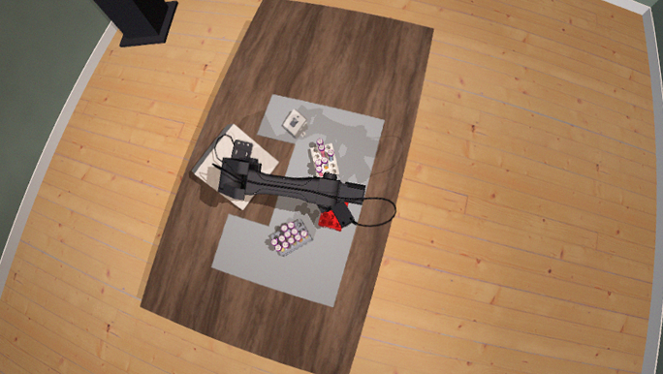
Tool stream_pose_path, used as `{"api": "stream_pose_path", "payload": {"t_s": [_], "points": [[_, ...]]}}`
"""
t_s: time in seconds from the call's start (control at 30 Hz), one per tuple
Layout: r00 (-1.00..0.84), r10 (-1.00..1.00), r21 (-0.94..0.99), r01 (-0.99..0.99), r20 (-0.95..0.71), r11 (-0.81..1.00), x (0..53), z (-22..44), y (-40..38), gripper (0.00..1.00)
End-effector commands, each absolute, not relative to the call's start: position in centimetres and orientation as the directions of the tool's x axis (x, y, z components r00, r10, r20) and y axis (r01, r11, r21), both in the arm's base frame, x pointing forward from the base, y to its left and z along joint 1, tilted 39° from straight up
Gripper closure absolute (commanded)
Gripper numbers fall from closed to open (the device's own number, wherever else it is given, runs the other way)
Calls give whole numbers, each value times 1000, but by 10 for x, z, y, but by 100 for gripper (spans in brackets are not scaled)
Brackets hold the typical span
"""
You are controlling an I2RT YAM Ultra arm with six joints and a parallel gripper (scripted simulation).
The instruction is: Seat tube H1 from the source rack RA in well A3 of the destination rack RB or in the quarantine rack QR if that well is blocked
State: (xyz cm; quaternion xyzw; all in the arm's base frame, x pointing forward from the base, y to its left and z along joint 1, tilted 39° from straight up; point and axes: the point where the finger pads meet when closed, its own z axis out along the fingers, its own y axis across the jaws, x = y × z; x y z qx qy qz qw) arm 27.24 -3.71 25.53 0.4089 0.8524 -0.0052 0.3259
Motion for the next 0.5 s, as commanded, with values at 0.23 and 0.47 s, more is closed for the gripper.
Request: {"api": "stream_pose_path", "payload": {"t_s": [0.23, 0.47], "points": [[-432, 689, 287, 683, -582, 671, 273, 264, -39, 100], [-429, 690, 287, 686, -582, 669, 278, 263, -40, 100]]}}
